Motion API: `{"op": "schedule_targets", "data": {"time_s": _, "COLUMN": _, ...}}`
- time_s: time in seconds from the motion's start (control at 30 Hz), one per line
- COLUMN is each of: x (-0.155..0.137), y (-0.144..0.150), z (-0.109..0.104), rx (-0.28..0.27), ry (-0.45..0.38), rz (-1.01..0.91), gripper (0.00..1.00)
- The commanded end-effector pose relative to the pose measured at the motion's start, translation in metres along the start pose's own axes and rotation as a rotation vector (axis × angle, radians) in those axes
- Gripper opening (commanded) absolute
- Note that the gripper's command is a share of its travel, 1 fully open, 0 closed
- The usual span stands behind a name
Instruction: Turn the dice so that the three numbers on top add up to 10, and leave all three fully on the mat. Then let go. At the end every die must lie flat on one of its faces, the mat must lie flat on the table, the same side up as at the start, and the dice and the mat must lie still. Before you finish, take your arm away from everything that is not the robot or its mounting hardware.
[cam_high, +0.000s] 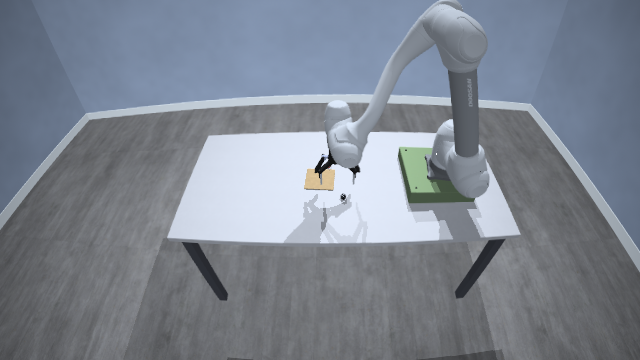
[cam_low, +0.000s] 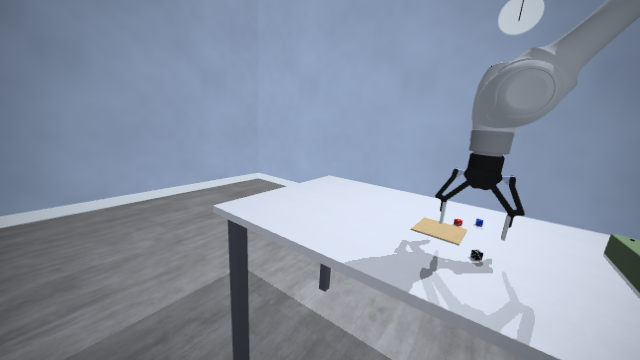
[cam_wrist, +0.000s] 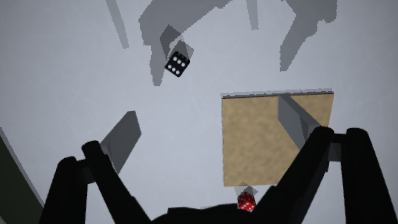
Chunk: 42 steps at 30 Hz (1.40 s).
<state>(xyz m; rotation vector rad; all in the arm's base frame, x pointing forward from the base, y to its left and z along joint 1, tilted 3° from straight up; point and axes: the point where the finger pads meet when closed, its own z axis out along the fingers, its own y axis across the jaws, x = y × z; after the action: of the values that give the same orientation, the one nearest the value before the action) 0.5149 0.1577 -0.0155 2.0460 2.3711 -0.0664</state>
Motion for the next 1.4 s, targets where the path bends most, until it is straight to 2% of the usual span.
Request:
{"op": "schedule_targets", "data": {"time_s": 0.0, "x": 0.028, "y": -0.008, "z": 0.0, "rx": 0.0, "ry": -0.002, "rz": 0.001, "gripper": 1.0}}
{"op": "schedule_targets", "data": {"time_s": 0.3, "x": 0.055, "y": -0.016, "z": 0.0, "rx": 0.0, "ry": -0.002, "rz": 0.001, "gripper": 1.0}}
{"op": "schedule_targets", "data": {"time_s": 1.37, "x": 0.057, "y": -0.017, "z": 0.0, "rx": 0.0, "ry": -0.002, "rz": 0.001, "gripper": 1.0}}
